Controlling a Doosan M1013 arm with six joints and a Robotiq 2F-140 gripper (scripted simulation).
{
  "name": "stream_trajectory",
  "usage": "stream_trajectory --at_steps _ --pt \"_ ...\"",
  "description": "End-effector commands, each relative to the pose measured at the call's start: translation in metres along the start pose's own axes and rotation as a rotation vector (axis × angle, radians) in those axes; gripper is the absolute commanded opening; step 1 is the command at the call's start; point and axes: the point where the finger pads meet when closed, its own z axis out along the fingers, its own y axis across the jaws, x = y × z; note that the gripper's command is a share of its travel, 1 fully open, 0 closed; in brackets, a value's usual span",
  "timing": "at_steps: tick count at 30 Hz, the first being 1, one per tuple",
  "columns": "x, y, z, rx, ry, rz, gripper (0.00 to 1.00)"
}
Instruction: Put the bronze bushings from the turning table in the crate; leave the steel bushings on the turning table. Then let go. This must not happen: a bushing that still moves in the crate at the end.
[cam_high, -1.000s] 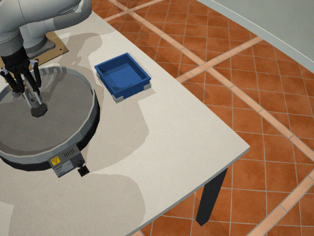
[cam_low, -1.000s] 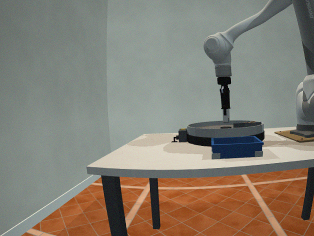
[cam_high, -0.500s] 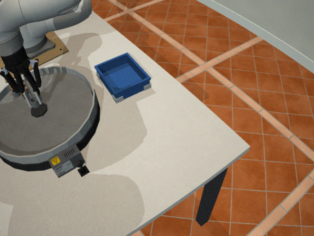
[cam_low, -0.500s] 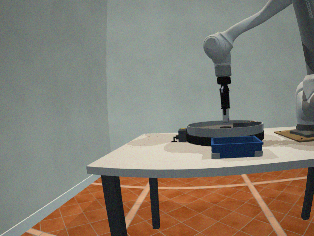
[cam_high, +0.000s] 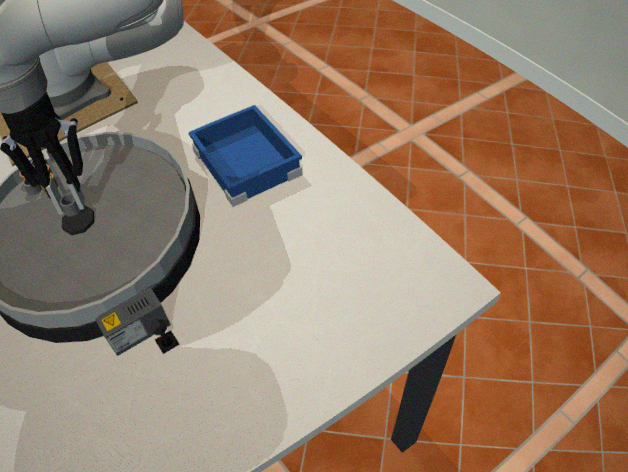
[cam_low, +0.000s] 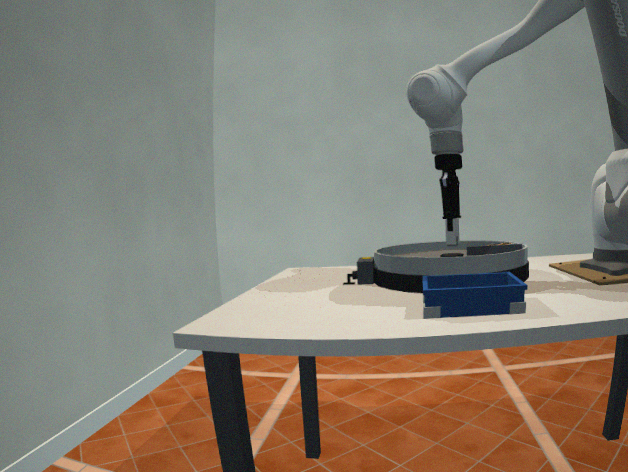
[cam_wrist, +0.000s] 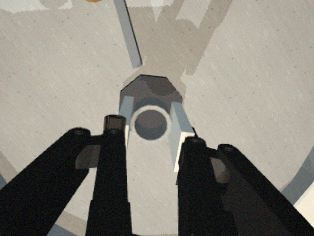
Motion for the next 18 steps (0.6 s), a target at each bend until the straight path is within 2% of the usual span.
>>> stream_trajectory --at_steps 1,9,18 --pt "0.0 0.0 0.002 0.0 0.0 0.0 0.0" --pt "0.0 0.0 0.014 0.0 0.0 0.0 0.0" --pt "0.0 0.0 0.016 0.0 0.0 0.0 0.0"
